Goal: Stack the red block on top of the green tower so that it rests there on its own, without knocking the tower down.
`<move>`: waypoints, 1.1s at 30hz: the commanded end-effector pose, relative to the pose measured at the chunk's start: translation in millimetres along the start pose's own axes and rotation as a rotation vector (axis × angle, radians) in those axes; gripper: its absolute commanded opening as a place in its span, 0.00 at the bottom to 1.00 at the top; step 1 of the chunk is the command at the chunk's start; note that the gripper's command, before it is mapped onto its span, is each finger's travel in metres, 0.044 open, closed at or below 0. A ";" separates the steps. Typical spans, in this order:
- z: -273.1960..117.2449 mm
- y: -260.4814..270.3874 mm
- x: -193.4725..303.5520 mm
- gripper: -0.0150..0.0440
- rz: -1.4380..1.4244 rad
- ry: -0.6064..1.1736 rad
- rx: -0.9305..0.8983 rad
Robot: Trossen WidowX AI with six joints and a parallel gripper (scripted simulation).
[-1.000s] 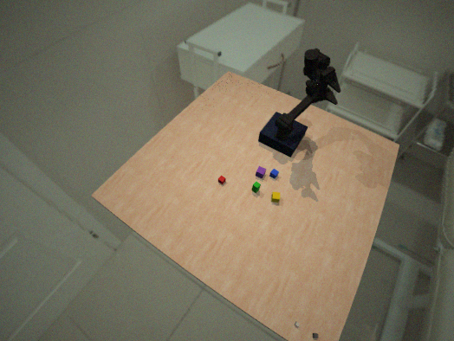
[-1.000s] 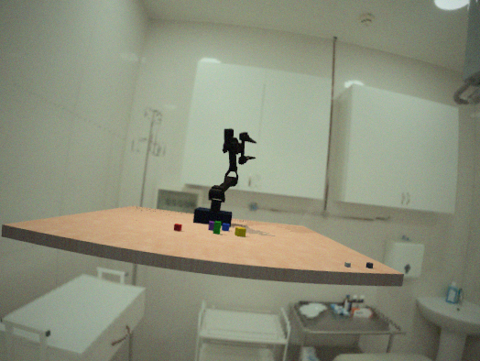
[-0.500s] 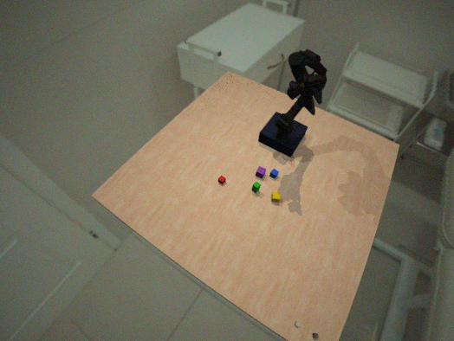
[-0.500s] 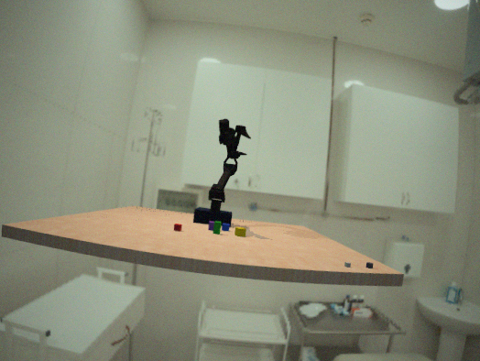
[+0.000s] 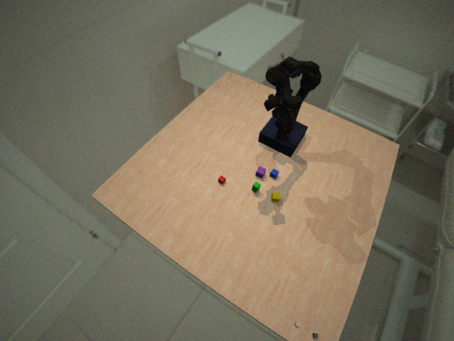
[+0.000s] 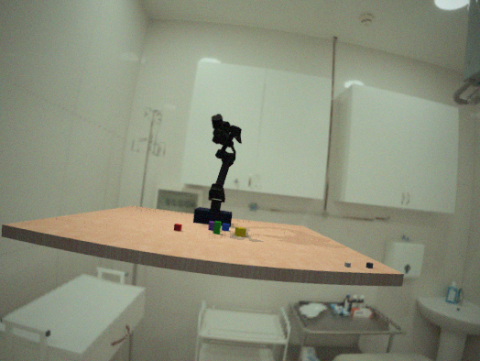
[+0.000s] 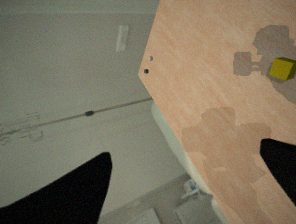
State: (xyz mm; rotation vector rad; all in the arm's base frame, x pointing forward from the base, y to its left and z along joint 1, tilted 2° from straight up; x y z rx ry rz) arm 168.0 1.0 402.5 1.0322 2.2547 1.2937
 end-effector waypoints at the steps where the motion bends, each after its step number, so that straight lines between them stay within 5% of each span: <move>1: 18.4 1.6 -29.6 1.00 -0.053 -0.038 0.085; 33: 156.6 -89.1 -219.7 1.00 -0.531 0.082 0.769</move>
Point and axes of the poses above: the point midway between the two fingers, 35 mm back from their tips, its own z axis out along the fingers, its own y axis across the jaws, x = y × z, the point moved 10 cm from there along -z, back along the fingers, and after that the axes turned 3 degrees about z, right-handed, at the moved point
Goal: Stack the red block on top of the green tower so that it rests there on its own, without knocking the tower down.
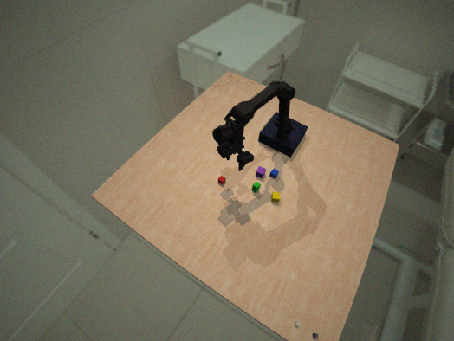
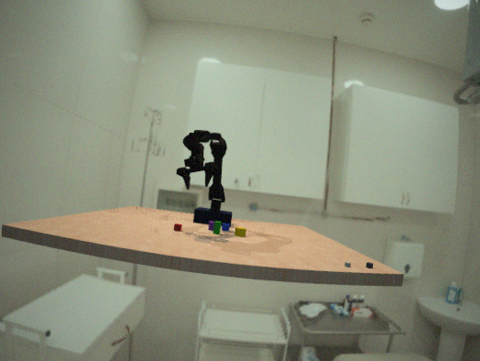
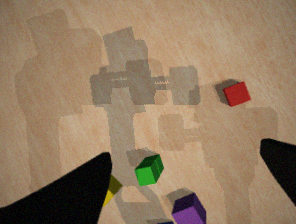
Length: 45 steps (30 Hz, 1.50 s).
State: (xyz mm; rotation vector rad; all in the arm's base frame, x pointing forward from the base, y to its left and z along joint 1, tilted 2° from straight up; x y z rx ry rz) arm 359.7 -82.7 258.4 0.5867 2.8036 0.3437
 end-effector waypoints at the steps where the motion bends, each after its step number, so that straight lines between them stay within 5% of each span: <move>1: 34.7 -17.2 -14.8 1.00 -0.101 0.060 0.090; 11: 99.4 -51.3 -30.1 1.00 -0.315 0.217 0.219; 45: 155.1 -63.8 -25.2 1.00 -0.319 0.219 0.220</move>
Point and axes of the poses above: the point midway between the two fingers, 35 mm back from their tips, its own z axis out along the fingers, its own y axis across the jaws, x = y × z, the point moved 10 cm from there along -z, back along the fingers, and after that the axes turned 3 degrees about z, right-handed, at the moved point
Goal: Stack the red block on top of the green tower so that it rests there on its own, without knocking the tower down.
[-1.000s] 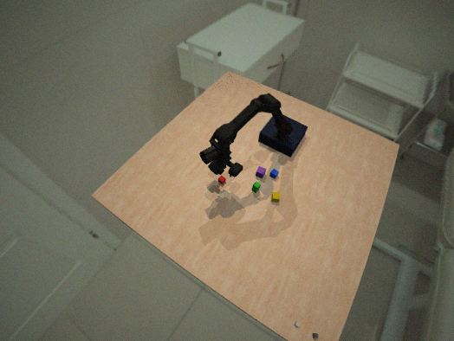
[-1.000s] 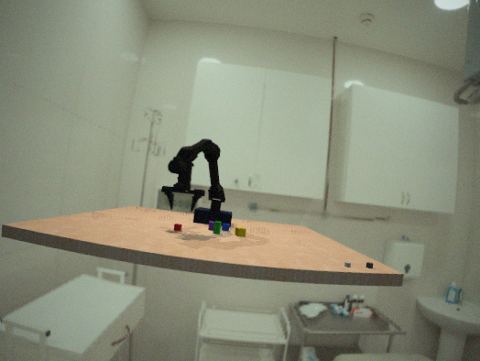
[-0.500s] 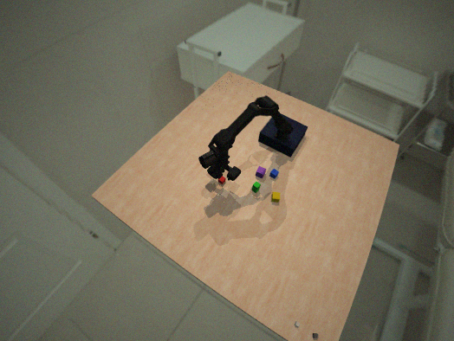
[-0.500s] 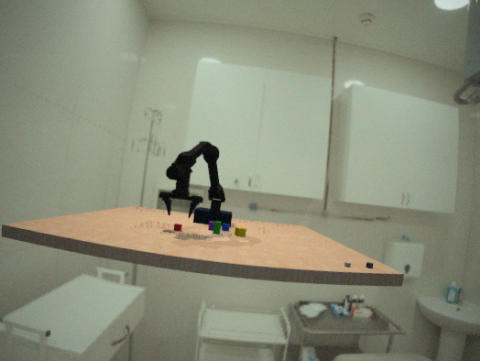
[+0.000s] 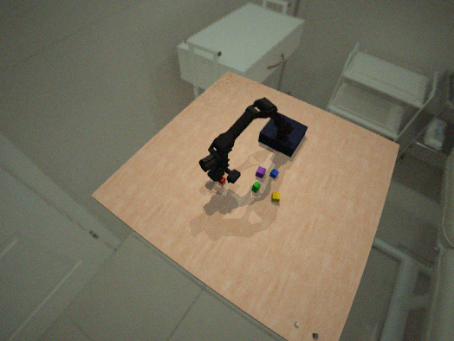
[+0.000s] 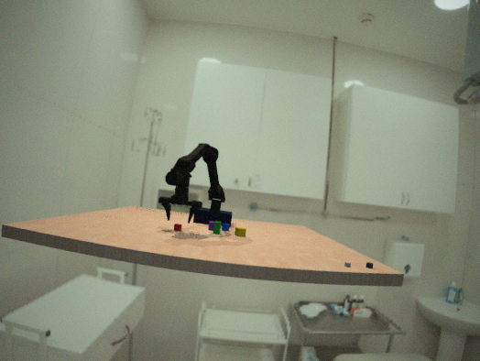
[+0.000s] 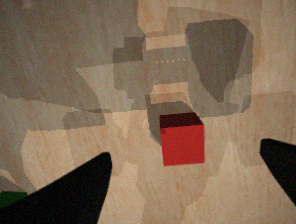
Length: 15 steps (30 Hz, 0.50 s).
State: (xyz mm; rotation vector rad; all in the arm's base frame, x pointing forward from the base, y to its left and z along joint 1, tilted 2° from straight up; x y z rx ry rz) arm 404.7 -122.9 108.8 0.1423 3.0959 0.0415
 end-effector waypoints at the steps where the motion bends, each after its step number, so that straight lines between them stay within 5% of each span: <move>1: 10.5 -0.2 0.2 1.00 -0.001 0.008 0.004; 15: 30.5 -0.1 0.7 1.00 -0.001 0.008 0.004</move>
Point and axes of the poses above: the point midway between the two fingers, 35 mm back from their tips, its own z axis out along the fingers, its own y axis across the jaws, x = y × z, the point moved 10 cm from there along -z, back along the fingers, and after that the axes turned 3 degrees about z, right-handed, at the moved point
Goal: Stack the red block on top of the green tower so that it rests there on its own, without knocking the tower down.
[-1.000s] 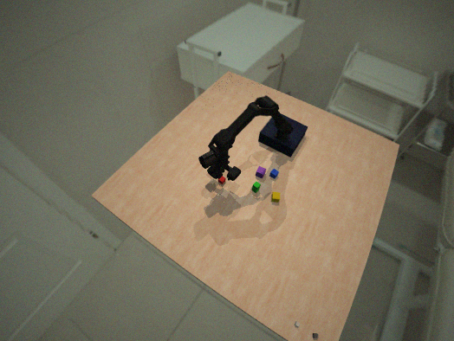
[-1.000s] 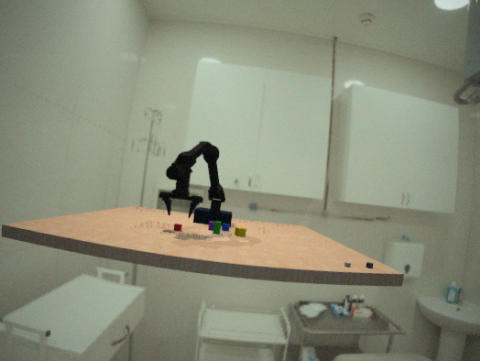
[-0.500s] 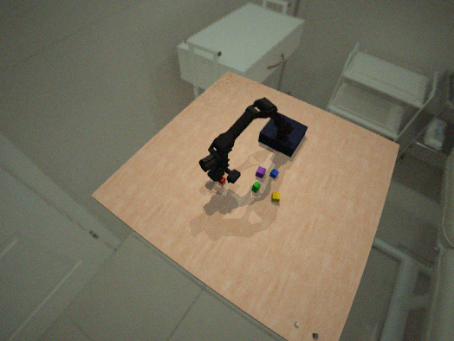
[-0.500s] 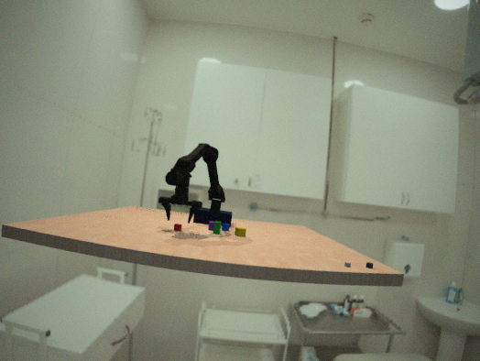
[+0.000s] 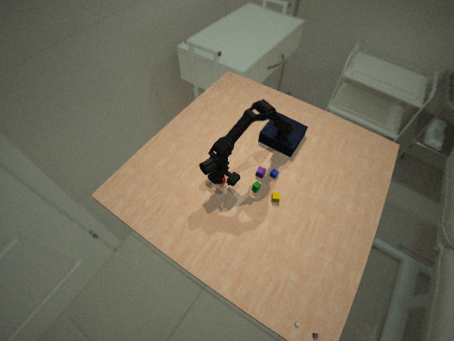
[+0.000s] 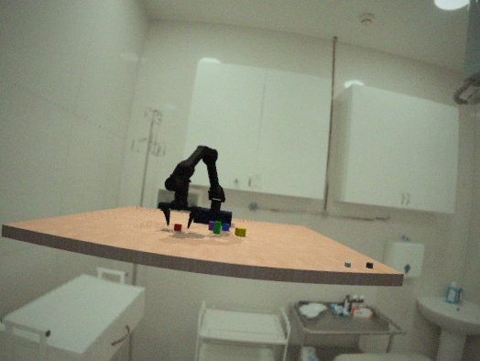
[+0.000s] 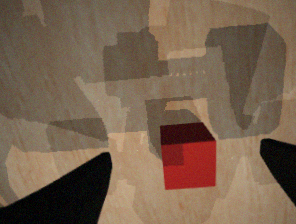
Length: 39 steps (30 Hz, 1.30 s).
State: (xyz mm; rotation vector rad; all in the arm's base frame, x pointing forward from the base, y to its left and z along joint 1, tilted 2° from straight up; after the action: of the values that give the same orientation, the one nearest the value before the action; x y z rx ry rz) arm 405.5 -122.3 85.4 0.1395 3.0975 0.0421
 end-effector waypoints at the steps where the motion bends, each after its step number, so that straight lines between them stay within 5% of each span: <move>1: 7.1 -0.1 0.5 1.00 0.001 0.007 0.004; 18: 6.4 -0.1 0.5 1.00 0.001 0.007 0.004; 31: 6.4 -0.1 0.5 0.42 0.001 0.007 0.004; 39: 6.4 -0.1 0.5 0.33 0.001 0.007 0.004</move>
State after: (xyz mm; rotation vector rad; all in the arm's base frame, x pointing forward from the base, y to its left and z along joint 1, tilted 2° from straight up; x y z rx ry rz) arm 405.2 -122.1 79.0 0.1396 3.1041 0.0447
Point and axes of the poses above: the point midway between the two fingers, 35 mm back from their tips, its own z axis out along the fingers, its own y axis across the jaws, x = y × z, the point moved 10 cm from there along -z, back along the fingers, and after that the axes turned 3 degrees about z, right-handed, at the moved point
